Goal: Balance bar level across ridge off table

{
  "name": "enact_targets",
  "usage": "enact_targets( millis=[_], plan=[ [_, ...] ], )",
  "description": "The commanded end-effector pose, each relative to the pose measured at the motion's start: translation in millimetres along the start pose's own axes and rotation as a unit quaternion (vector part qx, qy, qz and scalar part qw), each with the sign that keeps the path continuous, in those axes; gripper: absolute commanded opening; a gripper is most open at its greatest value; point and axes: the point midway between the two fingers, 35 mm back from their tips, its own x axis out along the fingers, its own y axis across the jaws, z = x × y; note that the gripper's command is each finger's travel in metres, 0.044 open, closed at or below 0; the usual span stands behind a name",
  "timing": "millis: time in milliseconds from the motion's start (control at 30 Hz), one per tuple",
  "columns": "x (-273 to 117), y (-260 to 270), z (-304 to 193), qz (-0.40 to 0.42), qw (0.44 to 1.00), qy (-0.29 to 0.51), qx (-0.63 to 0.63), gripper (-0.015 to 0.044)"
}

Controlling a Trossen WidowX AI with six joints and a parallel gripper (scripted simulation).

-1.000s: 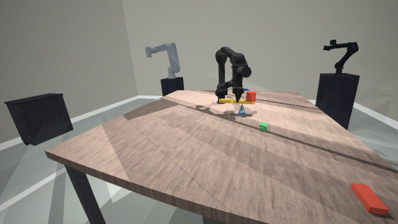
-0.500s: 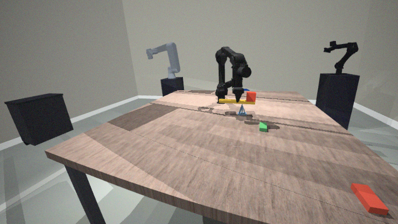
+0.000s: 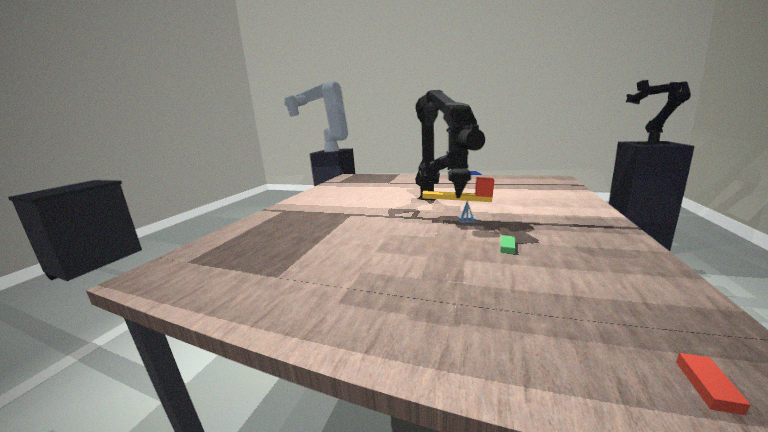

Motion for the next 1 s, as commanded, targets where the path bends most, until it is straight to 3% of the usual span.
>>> enact_targets(
  millis=[0, 967],
  plan=[
    [1.3, -0.4, 0.0, -0.001, 1.000, 0.000, 0.001, 0.0000],
    [3.8, -0.4, -0.2, -0.001, 1.000, 0.000, 0.001, 0.0000]
  ],
)
